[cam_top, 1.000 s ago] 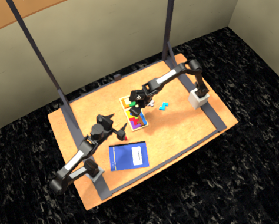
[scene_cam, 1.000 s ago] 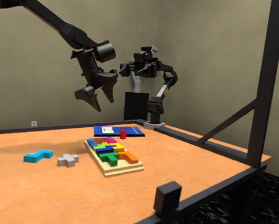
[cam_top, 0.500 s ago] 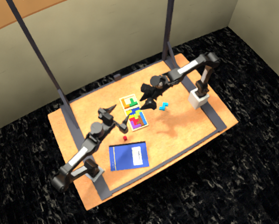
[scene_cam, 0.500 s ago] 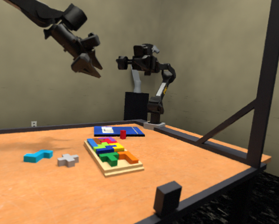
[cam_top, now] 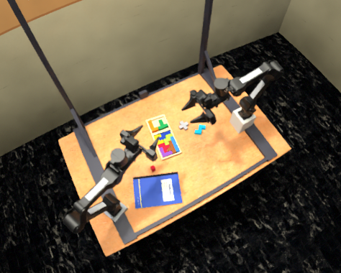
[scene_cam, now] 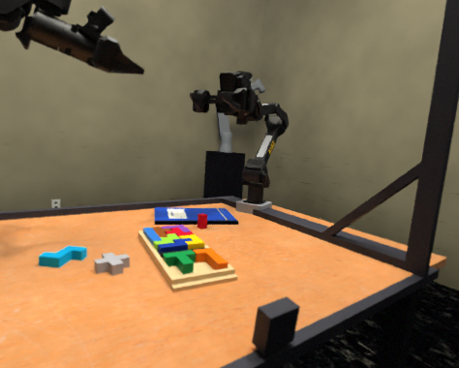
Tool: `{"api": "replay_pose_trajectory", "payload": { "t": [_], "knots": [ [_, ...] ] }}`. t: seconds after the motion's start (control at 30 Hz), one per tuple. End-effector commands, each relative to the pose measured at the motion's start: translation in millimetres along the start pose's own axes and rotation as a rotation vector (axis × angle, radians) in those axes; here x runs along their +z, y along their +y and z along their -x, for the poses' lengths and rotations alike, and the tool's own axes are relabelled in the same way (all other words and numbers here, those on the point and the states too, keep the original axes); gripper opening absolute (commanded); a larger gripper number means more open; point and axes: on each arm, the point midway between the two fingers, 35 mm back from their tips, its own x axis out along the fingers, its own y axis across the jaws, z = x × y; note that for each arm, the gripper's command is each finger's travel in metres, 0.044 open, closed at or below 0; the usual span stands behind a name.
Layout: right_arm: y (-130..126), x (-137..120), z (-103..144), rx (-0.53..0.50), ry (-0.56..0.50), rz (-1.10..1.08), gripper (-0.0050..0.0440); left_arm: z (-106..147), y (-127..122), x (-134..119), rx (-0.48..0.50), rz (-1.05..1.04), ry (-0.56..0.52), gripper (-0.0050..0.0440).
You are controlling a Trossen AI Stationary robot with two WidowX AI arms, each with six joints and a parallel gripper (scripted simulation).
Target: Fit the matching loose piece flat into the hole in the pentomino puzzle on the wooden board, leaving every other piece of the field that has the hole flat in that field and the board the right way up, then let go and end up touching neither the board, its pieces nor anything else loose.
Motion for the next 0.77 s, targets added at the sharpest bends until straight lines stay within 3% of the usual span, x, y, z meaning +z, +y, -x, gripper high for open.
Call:
{"api": "replay_pose_trajectory", "payload": {
  "t": [0.0,0.17,0.73],
  "knots": [
    [1,-1,-1,0.001,0.000,-0.003,0.0440,36,12,17,0.059,0.115,-0.159,0.0397],
    [1,-1,-1,0.001,0.000,-0.003,0.0440,61,18,25,0.081,0.205,-0.269,0.0397],
    [0,6,0,0.001,-0.015,-0.001,0.0440,67,18,27,0.080,0.225,-0.297,0.0397]
  ]
}}
